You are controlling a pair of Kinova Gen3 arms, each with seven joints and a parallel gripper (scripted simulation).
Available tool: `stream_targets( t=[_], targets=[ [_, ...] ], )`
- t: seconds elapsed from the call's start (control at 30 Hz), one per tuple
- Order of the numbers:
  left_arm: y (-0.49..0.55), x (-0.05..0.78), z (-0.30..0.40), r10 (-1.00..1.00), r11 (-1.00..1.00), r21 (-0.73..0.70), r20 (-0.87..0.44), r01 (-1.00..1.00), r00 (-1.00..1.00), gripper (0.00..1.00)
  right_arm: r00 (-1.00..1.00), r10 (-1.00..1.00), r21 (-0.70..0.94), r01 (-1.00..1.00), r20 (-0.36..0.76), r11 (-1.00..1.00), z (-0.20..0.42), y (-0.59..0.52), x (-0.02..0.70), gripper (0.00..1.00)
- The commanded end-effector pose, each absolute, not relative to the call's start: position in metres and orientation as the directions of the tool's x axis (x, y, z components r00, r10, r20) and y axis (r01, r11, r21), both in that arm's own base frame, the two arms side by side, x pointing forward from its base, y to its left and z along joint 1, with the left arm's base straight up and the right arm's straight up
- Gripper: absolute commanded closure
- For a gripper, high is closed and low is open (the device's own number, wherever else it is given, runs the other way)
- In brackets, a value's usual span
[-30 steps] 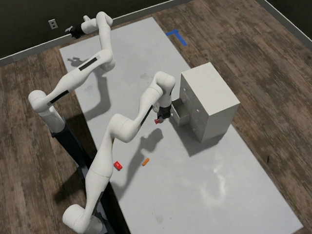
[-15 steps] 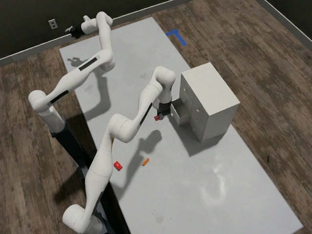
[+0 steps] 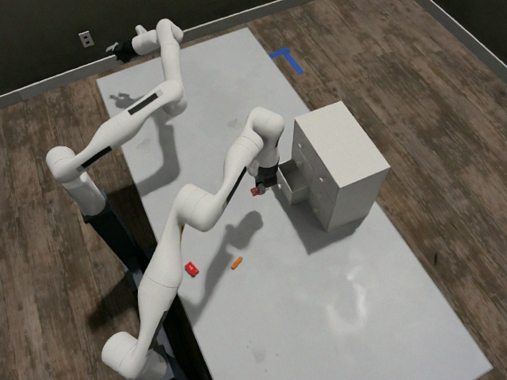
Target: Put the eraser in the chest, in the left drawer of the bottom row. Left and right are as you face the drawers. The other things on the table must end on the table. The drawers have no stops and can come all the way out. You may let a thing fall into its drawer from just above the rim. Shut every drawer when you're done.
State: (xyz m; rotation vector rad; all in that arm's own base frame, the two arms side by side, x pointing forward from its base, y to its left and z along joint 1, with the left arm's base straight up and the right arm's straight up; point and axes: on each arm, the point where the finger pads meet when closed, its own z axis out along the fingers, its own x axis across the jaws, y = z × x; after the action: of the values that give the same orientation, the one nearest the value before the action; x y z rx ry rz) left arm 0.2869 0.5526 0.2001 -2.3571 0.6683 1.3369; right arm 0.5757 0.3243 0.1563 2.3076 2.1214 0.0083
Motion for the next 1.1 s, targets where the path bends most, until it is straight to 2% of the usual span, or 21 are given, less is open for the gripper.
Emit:
stream_targets(
  t=[0.0,0.5,1.07],
  targets=[
    [0.5528,0.2869,0.2016,-0.226,-0.828,-0.070,-0.866,-0.557,0.445,0.00,0.084,0.996,0.019,0.996,0.000,-0.084,0.1578,0.3249,0.5763,0.55],
    [0.5528,0.2869,0.2016,-0.226,-0.828,-0.070,-0.866,-0.557,0.445,0.00,0.084,0.996,0.111,0.990,0.000,-0.084,0.1579,0.3257,0.5771,0.55],
    [0.5528,0.2869,0.2016,-0.226,-0.828,-0.070,-0.866,-0.557,0.445,0.00,0.086,0.996,0.354,0.932,-0.002,-0.080,0.1553,0.3245,0.5738,0.55]
  ],
)
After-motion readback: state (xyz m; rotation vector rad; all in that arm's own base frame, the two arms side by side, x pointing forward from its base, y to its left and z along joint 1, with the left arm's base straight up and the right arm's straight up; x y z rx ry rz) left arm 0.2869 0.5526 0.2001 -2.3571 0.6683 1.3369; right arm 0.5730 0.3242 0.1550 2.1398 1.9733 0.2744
